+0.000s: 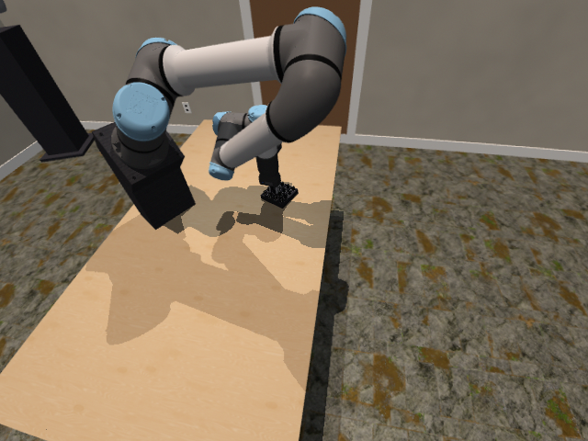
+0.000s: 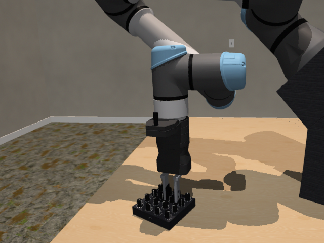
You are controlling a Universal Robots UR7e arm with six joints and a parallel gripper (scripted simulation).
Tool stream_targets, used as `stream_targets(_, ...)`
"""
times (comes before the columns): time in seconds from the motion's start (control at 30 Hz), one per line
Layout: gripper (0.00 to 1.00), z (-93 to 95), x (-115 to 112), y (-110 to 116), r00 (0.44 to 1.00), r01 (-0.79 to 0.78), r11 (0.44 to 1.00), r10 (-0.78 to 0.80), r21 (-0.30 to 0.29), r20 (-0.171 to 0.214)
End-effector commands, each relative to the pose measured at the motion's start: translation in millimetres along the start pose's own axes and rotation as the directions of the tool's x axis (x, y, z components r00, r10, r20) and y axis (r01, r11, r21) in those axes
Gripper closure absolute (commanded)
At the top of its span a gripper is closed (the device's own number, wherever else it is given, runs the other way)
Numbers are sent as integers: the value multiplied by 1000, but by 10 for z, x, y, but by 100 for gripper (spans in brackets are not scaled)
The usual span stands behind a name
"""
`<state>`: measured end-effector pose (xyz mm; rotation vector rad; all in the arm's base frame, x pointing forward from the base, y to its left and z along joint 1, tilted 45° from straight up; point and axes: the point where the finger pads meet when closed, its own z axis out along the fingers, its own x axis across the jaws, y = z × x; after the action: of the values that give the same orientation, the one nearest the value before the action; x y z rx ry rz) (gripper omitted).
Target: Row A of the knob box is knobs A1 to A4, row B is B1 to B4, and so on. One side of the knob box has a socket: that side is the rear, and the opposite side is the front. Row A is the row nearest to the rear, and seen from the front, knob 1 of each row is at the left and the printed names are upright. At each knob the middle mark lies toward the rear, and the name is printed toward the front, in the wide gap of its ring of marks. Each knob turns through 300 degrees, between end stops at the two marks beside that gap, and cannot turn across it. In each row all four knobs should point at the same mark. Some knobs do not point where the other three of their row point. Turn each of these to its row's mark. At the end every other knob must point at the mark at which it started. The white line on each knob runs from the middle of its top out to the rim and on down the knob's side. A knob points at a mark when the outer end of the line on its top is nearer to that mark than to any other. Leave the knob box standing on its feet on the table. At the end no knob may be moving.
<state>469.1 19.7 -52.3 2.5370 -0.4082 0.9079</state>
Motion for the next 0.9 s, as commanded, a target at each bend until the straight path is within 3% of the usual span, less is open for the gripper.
stream_targets(0.0,54,-4,3,-2,1000,0,1000,0,0,-1)
stream_targets(0.53,54,-4,3,-2,1000,0,1000,0,0,-1)
stream_targets(0.57,70,-4,3,-2,1000,0,1000,0,0,-1)
stream_targets(0.87,70,-4,3,-2,1000,0,1000,0,0,-1)
